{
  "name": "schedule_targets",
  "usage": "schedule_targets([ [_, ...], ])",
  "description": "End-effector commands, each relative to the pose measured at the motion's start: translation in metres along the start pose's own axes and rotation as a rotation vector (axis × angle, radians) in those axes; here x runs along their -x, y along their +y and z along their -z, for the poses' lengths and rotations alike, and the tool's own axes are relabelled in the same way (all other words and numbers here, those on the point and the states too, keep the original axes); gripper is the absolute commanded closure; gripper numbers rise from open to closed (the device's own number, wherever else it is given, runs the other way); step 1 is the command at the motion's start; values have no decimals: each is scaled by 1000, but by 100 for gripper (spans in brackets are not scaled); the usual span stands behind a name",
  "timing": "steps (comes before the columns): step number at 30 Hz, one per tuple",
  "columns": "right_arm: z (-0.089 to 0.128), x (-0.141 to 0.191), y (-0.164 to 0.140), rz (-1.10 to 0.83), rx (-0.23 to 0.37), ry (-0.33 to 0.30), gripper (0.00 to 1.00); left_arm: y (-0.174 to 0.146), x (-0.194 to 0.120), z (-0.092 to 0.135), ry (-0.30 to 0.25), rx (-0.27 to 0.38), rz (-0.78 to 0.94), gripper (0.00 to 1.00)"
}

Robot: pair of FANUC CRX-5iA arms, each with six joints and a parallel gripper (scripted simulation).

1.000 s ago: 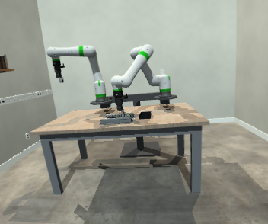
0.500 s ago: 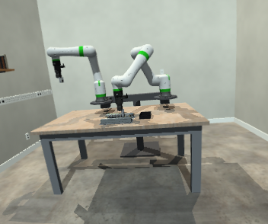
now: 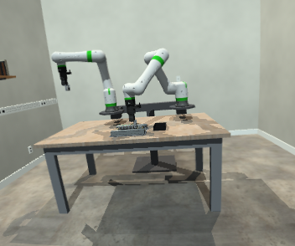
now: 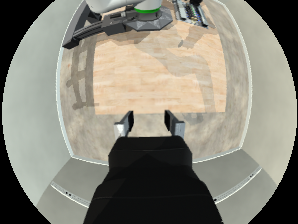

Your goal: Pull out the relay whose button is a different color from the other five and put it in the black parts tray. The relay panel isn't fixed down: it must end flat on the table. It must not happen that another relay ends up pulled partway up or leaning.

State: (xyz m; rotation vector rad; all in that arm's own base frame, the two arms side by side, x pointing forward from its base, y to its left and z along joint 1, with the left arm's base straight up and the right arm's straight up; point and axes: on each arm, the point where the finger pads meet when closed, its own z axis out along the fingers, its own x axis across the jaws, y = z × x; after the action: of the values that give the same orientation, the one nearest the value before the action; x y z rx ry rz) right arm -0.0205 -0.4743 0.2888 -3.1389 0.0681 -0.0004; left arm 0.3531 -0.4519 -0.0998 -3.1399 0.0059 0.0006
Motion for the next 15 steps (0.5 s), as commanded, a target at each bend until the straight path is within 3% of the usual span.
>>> schedule_targets([
  [1, 1, 0, 0, 0, 2, 0, 0, 1, 0, 1, 4, 2, 0, 100],
  [15, 1, 0, 0, 0, 2, 0, 0, 1, 0, 1, 30, 2, 0, 100],
])
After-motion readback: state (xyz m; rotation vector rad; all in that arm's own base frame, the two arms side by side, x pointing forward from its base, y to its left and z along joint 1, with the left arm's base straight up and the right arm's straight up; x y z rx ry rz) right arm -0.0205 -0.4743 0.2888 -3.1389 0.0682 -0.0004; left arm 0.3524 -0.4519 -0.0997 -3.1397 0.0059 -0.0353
